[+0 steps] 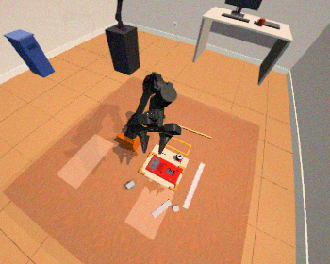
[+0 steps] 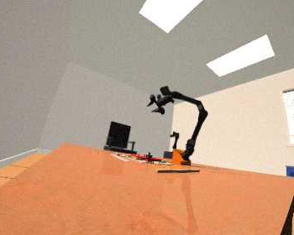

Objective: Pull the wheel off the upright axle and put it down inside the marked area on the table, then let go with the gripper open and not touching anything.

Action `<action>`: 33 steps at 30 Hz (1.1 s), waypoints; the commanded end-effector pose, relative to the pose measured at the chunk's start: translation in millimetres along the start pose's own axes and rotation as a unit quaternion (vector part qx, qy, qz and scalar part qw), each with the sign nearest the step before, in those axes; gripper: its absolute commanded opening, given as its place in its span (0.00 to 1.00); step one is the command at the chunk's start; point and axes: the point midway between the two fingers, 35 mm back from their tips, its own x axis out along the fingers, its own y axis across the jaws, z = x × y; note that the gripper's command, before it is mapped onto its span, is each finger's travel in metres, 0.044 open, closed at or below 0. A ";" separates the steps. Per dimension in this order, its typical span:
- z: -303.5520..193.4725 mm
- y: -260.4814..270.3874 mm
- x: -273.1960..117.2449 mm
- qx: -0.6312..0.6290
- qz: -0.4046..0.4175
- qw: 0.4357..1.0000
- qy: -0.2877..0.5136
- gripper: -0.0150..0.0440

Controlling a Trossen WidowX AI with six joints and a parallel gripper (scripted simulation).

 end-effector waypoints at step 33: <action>-354.3 -13.9 -24.1 -0.045 -0.237 0.834 0.497 0.76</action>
